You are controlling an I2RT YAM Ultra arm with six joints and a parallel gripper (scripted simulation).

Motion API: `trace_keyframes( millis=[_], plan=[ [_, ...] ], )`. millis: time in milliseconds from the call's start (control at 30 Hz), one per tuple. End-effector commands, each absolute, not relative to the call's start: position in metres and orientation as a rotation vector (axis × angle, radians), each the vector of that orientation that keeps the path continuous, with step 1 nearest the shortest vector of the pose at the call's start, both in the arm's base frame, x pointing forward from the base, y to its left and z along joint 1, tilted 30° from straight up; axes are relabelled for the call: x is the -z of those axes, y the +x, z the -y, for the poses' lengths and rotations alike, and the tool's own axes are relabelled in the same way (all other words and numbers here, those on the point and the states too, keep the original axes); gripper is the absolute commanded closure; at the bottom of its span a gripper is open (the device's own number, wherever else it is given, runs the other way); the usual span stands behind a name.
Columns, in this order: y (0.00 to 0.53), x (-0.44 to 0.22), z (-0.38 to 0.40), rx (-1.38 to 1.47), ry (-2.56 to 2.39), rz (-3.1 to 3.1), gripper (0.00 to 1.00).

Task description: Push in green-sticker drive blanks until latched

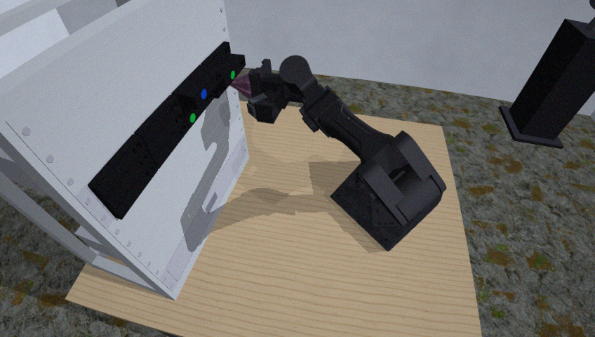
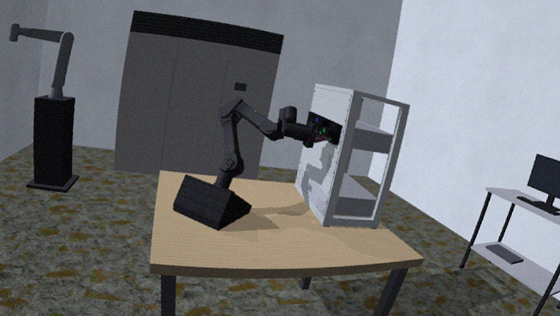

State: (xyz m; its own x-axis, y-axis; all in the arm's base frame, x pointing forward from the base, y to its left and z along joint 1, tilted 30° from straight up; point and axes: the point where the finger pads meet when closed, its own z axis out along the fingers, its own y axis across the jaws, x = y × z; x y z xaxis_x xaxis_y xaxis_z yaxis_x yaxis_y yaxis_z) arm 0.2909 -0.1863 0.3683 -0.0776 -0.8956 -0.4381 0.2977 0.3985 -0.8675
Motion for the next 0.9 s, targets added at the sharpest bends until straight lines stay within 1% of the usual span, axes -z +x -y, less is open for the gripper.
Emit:
trace_keyframes(
  millis=[0, 867],
  plan=[
    [0.2928, -0.4002, 0.1882, 1.162, -0.603, -1.211, 1.00],
    [0.2945, -0.4041, 0.1885, 1.163, -0.604, -1.210, 1.00]
  ],
)
